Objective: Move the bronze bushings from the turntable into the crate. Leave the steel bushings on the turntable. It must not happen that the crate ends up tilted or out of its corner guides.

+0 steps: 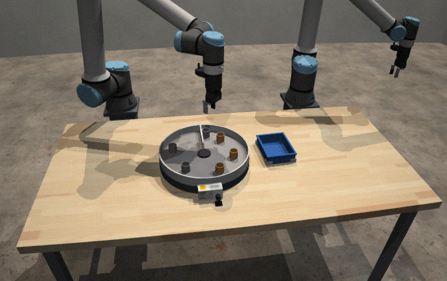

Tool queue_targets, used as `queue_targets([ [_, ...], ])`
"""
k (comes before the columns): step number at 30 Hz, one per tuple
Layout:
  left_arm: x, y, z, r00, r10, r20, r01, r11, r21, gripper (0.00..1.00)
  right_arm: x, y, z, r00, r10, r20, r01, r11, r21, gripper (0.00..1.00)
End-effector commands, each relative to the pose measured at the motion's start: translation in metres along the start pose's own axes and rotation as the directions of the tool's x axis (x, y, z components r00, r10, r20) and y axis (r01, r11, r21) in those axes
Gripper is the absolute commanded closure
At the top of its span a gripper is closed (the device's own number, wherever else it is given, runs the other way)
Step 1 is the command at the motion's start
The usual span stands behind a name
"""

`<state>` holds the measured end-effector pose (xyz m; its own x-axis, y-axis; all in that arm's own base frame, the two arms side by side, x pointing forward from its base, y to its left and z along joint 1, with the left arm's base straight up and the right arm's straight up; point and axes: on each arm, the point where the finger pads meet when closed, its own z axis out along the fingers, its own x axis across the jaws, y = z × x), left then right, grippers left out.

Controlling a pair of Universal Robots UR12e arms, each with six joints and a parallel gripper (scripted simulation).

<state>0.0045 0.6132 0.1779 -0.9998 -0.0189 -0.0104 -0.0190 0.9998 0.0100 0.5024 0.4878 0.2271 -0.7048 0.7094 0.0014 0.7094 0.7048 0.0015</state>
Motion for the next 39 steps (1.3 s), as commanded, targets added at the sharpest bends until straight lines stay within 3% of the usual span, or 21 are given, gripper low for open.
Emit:
queue_targets([
  [1, 0.0232, -0.0062, 0.0005, 1.0, -0.016, -0.008, 0.017, 1.0, 0.008, 0.0, 0.001, -0.0013, 0.0008, 1.0, -0.003, 0.0, 0.003, 1.0, 0.002, 0.0],
  [12, 0.0331, -0.0092, 0.0005, 1.0, -0.028, -0.011, 0.028, 1.0, 0.01, 0.0, 0.001, -0.0013, 0.0008, 1.0, -0.003, 0.0, 0.003, 1.0, 0.002, 0.0],
  [13, 0.0331, -0.0092, 0.0005, 1.0, -0.028, -0.011, 0.028, 1.0, 0.01, 0.0, 0.001, -0.0013, 0.0008, 1.0, -0.003, 0.0, 0.003, 1.0, 0.002, 0.65],
  [39, 0.0331, -0.0092, 0.0005, 1.0, -0.028, -0.011, 0.028, 1.0, 0.01, 0.0, 0.001, -0.0013, 0.0008, 1.0, -0.003, 0.0, 0.003, 1.0, 0.002, 0.65],
])
